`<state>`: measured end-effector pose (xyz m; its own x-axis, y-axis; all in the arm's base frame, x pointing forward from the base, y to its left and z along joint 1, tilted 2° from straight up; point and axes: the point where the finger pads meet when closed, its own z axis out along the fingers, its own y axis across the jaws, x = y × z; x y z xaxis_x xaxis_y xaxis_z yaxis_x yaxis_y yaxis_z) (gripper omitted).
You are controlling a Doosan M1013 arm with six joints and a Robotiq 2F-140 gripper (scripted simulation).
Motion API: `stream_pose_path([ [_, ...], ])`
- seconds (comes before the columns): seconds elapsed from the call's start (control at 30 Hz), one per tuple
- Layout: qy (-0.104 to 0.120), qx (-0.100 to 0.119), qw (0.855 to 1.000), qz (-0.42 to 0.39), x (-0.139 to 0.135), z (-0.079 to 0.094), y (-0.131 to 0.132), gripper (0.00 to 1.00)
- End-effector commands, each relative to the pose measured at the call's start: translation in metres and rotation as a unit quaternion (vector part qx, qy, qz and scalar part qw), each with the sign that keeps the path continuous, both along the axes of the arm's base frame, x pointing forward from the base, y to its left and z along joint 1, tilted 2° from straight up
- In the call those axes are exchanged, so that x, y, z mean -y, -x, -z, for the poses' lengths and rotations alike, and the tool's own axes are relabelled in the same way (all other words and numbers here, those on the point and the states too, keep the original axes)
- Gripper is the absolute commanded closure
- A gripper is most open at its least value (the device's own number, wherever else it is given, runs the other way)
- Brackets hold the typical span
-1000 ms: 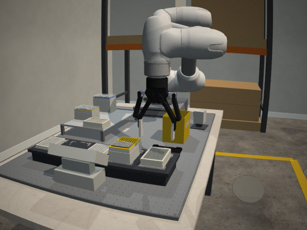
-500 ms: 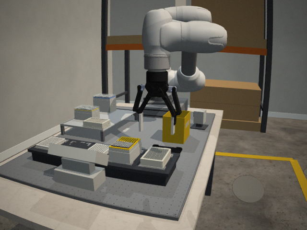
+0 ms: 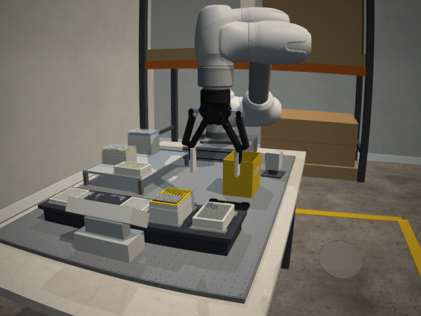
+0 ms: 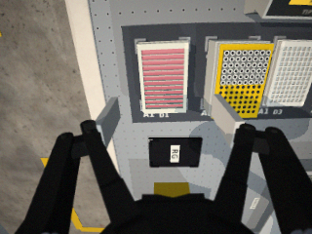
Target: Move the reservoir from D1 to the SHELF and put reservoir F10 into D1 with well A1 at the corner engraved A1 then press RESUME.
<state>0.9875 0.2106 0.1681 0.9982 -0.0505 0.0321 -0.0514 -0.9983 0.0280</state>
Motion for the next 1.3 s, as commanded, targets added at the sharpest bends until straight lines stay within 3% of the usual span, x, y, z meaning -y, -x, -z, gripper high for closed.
stream_pose_path([
  [0.0, 0.000, 0.000, 1.000, 0.000, 0.000, -0.006, 0.000, 0.23],
  [1.27, 0.000, 0.000, 1.000, 0.000, -0.002, -0.063, 0.002, 0.23],
])
